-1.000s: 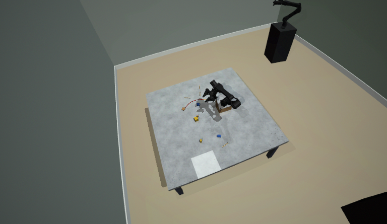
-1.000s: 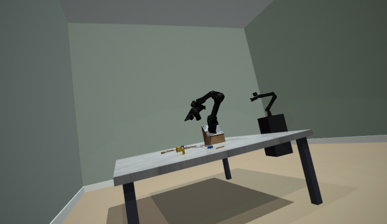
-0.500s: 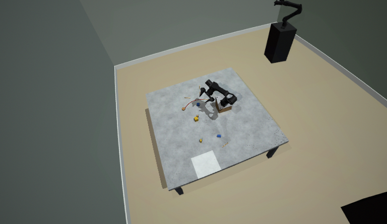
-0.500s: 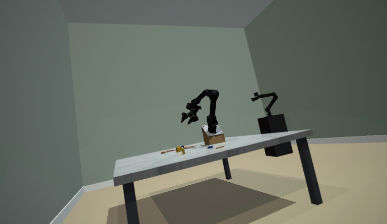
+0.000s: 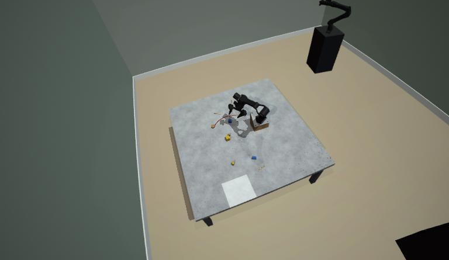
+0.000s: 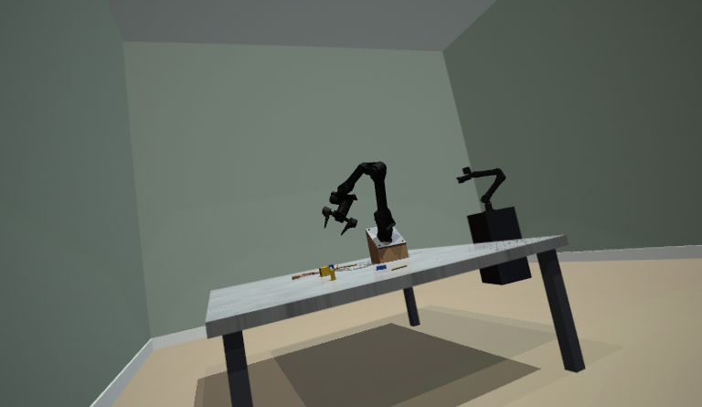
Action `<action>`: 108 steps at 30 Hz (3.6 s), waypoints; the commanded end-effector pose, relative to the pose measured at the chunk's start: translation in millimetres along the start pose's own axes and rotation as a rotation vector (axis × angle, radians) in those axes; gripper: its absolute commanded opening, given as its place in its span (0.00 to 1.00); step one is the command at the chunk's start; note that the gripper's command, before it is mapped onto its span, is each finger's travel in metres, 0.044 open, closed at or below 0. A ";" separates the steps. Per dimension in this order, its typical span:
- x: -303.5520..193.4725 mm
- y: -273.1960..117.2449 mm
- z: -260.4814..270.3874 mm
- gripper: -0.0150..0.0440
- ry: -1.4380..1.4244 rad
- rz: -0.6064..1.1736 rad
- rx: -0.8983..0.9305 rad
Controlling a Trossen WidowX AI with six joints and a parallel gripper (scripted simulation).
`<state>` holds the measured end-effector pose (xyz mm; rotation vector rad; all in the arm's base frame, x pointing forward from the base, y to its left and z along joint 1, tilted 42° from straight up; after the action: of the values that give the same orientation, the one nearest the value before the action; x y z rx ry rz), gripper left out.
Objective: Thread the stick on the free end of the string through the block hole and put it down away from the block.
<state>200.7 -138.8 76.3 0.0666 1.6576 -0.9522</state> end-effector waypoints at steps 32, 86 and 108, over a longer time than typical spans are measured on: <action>75.1 114.3 49.1 1.00 -2.391 0.408 -0.642; 84.0 129.3 48.1 0.66 -2.725 0.633 -0.667; 84.0 129.3 48.1 0.25 -2.725 0.634 -0.667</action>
<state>276.6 -117.8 -64.7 -0.7539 -0.7622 0.4406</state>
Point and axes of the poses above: the point midway between the two fingers, 35 mm back from their tips, its own y axis out along the fingers, its own z axis across the jaws, x = y × z, the point moved 8 cm from there along -y, back along the fingers, and after that the axes turned 15 degrees about y, right-handed, at the moved point
